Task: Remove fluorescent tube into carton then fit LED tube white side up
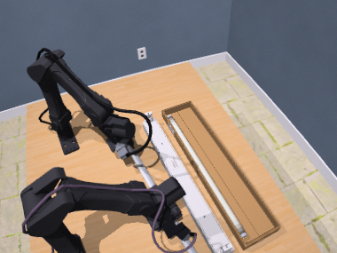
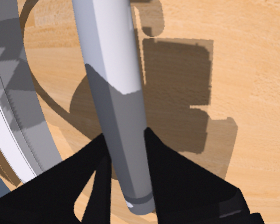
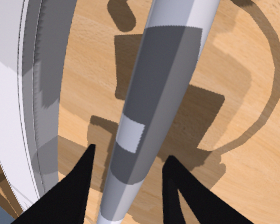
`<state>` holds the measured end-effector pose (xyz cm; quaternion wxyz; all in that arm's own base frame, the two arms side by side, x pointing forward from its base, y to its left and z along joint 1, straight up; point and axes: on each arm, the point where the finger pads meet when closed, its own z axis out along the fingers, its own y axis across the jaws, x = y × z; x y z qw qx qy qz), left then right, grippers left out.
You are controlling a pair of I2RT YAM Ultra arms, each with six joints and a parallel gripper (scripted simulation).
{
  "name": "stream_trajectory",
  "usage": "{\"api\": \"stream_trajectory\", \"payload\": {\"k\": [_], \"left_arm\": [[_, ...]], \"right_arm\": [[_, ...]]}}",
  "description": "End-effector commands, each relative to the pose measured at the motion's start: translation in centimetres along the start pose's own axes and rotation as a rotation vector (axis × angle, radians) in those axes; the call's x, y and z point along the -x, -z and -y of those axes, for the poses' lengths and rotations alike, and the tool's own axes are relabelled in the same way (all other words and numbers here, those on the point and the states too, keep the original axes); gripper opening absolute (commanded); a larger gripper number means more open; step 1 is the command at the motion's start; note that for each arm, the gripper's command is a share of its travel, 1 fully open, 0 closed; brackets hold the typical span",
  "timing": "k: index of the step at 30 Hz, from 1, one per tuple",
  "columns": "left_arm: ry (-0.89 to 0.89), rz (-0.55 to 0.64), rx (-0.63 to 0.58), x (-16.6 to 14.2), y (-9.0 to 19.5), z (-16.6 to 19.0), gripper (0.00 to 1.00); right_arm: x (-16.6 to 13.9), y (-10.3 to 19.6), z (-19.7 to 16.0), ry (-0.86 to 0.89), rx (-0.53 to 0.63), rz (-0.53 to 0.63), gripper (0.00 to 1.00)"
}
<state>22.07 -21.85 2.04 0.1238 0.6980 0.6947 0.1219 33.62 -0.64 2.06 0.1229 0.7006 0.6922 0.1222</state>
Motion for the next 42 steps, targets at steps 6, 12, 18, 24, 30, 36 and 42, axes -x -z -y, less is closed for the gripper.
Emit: {"api": "stream_trajectory", "payload": {"k": [6, 12, 18, 24, 30, 36, 42], "left_arm": [[-0.004, 0.006, -0.001, -0.2, 0.3, 0.2, 0.11], [-0.004, 0.006, -0.001, -0.2, 0.3, 0.2, 0.11], [-0.004, 0.006, -0.001, -0.2, 0.3, 0.2, 0.11], [-0.004, 0.006, -0.001, -0.2, 0.3, 0.2, 0.11], [0.008, 0.035, 0.026, 0.9, 1.7, -1.2, 0.11], [0.003, 0.012, 0.025, 0.4, 1.9, -1.1, 0.11], [0.006, 0.017, 0.022, 0.5, 2.0, -1.1, 0.11]], "right_arm": [[0.6, 1.6, -2.1, 0.006, 0.068, 0.023, 0.11], [0.6, 1.1, -2.0, 0.006, 0.059, 0.022, 0.11], [0.6, 1.1, -2.0, 0.006, 0.059, 0.022, 0.11], [0.6, 1.1, -2.0, 0.006, 0.059, 0.022, 0.11], [0.6, 1.8, -2.0, 0.006, 0.06, 0.023, 0.11], [0.6, 2.1, -1.7, 0.005, 0.044, 0.022, 0.11], [0.4, 2.2, -1.8, 0.006, 0.047, 0.02, 0.11]]}}
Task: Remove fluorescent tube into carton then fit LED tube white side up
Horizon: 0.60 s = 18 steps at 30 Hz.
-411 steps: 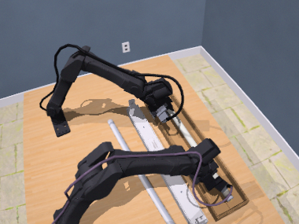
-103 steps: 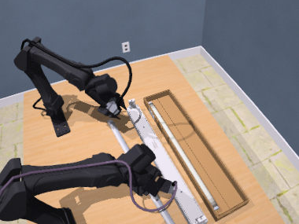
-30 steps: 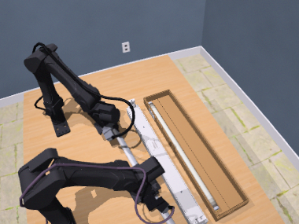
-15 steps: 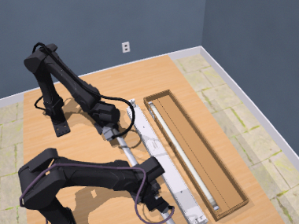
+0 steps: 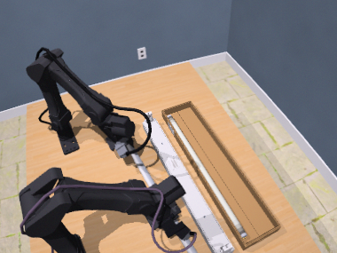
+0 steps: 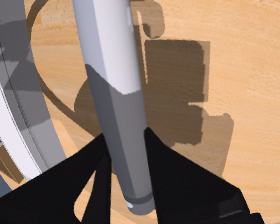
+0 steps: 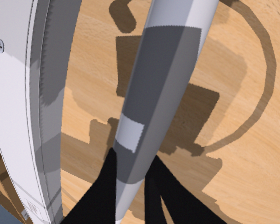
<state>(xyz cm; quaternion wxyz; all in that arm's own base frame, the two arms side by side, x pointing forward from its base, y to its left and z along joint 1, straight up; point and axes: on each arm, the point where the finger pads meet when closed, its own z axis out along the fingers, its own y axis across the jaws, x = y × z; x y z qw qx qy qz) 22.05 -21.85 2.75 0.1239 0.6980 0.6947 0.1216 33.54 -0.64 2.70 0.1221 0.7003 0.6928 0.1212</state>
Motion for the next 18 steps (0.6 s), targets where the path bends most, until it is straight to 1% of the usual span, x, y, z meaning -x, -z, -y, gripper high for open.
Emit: {"api": "stream_trajectory", "payload": {"k": [1, 3, 10, 16, 18], "left_arm": [[0.007, 0.026, 0.035, 0.8, 1.9, -1.2, 0.11], [0.014, 0.011, 0.027, 0.3, 1.6, -1.1, 0.11], [0.012, 0.009, 0.026, 0.3, 2.6, -1.3, 0.11], [0.013, 0.022, 0.035, 0.6, 2.9, -1.5, 0.11], [0.011, 0.039, 0.015, 0.9, 3.3, -1.2, 0.11]], "right_arm": [[0.6, 2.0, -2.0, 0.005, 0.062, 0.022, 0.11], [0.6, 1.9, -1.8, 0.005, 0.052, 0.021, 0.11], [0.5, 2.8, -2.0, 0.005, 0.051, 0.021, 0.11], [0.5, 3.2, -2.5, 0.005, 0.069, 0.02, 0.11], [0.4, 3.6, -2.5, 0.002, 0.067, 0.019, 0.11]]}}
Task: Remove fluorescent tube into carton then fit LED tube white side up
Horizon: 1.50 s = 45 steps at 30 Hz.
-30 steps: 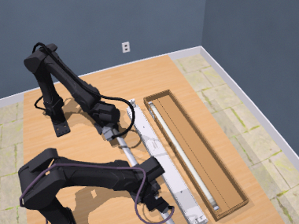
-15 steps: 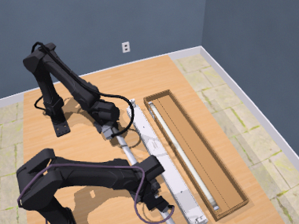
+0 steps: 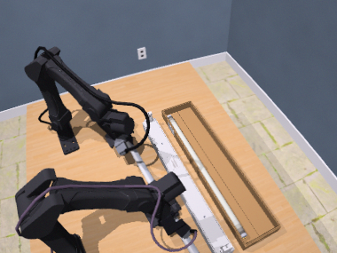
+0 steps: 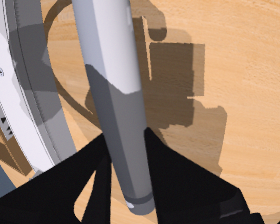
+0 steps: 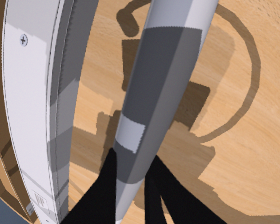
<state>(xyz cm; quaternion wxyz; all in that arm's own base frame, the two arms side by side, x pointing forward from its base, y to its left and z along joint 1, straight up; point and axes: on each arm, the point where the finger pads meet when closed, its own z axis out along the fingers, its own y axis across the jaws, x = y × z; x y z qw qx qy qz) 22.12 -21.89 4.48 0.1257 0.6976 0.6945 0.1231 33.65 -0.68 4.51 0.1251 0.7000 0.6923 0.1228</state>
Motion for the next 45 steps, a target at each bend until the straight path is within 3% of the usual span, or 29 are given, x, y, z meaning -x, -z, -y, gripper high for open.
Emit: {"api": "stream_trajectory", "payload": {"k": [1, 10, 17, 20, 21, 22, 32, 45], "left_arm": [[0.015, 0.036, 0.012, 0.7, 1.7, -0.7, 0.11], [0.004, 0.007, 0.007, 0.0, 0.1, 0.4, 0.11], [0.0, 0.01, 0.005, -0.1, 0.0, 0.5, 0.11], [0.006, 0.017, 0.01, 0.5, 0.9, -0.8, 0.11], [-0.023, 0.006, -0.024, 0.4, -0.6, 0.9, 0.11], [-0.018, 0.004, -0.019, 0.2, 0.3, 0.4, 0.11], [0.01, 0.018, 0.001, 0.5, 0.9, -0.6, 0.11], [-0.009, 0.0, -0.065, 0.2, 0.3, -0.1, 0.11]], "right_arm": [[0.3, 1.9, -1.8, 0.002, 0.06, 0.014, 0.11], [-0.2, 2.0, -2.6, 0.0, 0.092, 0.01, 0.11], [-0.3, 1.1, -0.7, 0.0, 0.051, 0.002, 0.11], [0.2, 1.9, -2.3, -0.009, 0.086, 0.01, 0.11], [0.2, 0.1, 0.0, -0.008, -0.011, 0.016, 0.11], [0.1, 0.9, -1.7, -0.008, 0.048, 0.011, 0.11], [-0.1, 0.6, -1.2, 0.003, 0.023, 0.006, 0.11], [-0.2, 0.7, -0.9, 0.02, -0.027, 0.006, 0.11]]}}
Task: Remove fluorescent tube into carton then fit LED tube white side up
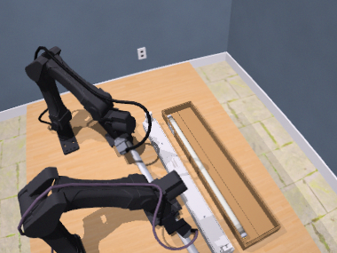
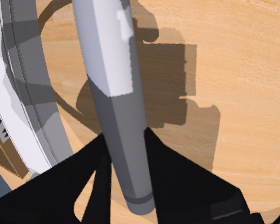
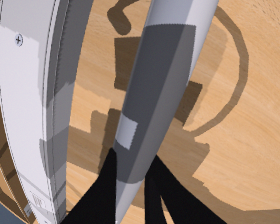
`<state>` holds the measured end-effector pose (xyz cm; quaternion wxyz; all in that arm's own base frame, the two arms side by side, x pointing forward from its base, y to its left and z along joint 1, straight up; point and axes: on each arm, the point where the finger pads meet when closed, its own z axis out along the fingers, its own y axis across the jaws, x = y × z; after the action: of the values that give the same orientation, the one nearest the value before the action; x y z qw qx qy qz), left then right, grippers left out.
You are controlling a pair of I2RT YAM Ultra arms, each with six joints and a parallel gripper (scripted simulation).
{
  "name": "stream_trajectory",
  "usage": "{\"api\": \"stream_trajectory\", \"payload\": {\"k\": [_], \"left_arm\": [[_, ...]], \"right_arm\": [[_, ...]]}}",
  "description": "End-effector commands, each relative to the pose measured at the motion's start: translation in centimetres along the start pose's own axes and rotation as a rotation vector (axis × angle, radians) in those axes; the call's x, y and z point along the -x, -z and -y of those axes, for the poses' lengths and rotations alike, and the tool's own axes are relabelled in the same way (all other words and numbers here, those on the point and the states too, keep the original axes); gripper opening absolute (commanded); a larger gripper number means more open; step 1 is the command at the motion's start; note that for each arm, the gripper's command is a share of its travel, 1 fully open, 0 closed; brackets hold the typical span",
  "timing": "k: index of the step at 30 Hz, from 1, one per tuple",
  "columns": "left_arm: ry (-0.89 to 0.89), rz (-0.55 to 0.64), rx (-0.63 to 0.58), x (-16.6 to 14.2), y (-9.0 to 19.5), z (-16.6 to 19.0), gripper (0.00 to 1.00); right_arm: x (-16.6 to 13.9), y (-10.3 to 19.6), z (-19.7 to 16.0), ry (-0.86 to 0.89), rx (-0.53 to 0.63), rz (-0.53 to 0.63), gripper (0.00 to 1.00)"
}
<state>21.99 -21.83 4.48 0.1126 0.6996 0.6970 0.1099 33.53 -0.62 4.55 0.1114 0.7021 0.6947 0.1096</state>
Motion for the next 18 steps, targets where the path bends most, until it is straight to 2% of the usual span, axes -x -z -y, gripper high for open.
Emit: {"api": "stream_trajectory", "payload": {"k": [1, 4, 5, 18], "left_arm": [[-0.01, -0.002, -0.034, 0.22, 0.26, -0.17, 0.11], [-0.002, 0.004, -0.009, 0.26, 0.58, -0.66, 0.11], [-0.009, 0.002, -0.043, 0.24, 0.42, -0.2, 0.11], [-0.01, 0.005, -0.135, 0.26, 0.49, -0.24, 0.11]], "right_arm": [[-0.13, 0.75, -1.03, 0.019, 0.008, 0.009, 0.11], [-0.18, 1.0, -1.59, 0.019, 0.034, 0.007, 0.11], [-0.02, 0.4, -0.8, 0.008, -0.016, 0.004, 0.11], [0.15, 0.62, -0.92, 0.009, -0.1, 0.013, 0.11]]}}
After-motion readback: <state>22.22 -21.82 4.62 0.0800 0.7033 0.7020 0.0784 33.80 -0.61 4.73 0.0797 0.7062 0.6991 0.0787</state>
